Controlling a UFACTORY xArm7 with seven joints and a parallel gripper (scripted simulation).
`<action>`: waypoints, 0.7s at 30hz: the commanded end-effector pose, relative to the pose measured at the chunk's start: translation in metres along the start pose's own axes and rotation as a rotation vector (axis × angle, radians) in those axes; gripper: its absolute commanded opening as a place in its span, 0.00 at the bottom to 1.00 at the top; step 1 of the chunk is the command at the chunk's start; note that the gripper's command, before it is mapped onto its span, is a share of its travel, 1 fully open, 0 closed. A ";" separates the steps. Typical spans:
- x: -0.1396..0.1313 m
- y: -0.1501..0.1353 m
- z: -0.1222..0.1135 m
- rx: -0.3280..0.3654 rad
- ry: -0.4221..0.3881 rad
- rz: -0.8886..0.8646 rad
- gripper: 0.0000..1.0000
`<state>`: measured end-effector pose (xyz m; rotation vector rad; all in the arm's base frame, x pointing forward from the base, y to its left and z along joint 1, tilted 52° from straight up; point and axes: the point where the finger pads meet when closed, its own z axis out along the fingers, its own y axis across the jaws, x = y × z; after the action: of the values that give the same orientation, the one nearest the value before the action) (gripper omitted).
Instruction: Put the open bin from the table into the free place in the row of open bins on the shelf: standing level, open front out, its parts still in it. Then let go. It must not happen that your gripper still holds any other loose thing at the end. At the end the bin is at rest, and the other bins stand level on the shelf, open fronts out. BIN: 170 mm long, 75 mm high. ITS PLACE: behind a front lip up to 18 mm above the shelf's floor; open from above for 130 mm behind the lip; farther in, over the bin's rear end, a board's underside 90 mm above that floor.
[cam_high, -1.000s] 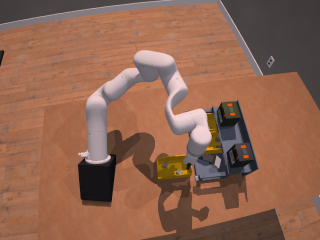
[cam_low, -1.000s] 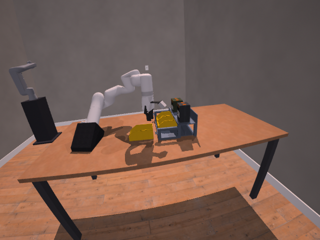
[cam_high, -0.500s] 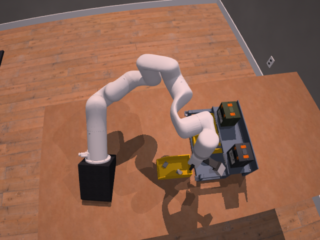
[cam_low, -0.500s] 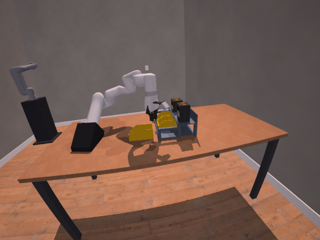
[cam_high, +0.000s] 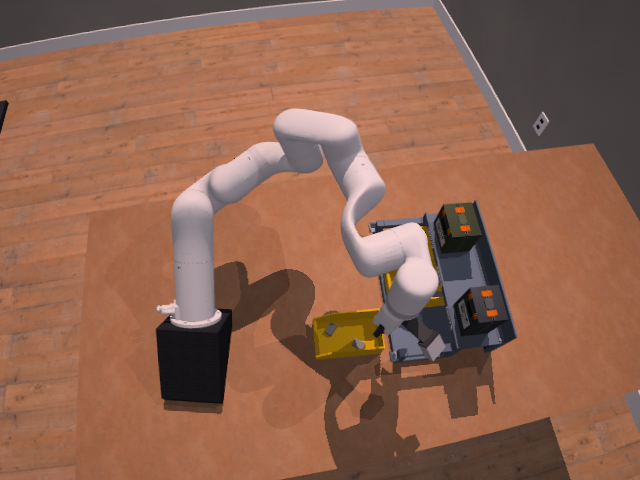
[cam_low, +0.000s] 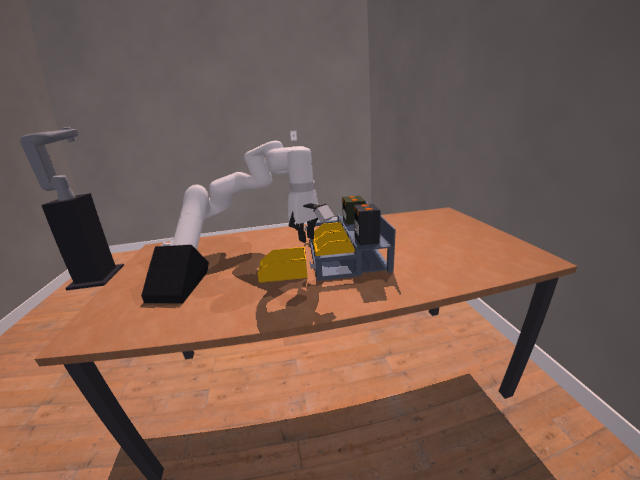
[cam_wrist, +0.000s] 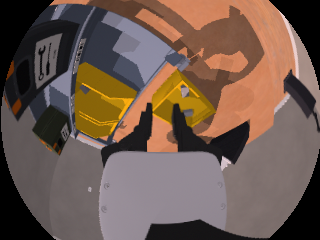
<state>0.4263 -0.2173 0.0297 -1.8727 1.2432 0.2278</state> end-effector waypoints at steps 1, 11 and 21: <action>-0.002 0.001 -0.002 -0.002 0.005 0.088 0.33; -0.005 0.002 -0.002 -0.002 0.004 0.236 0.33; -0.007 0.003 -0.002 -0.002 0.002 0.340 0.33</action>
<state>0.4205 -0.2129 0.0317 -1.6717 1.5322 0.3982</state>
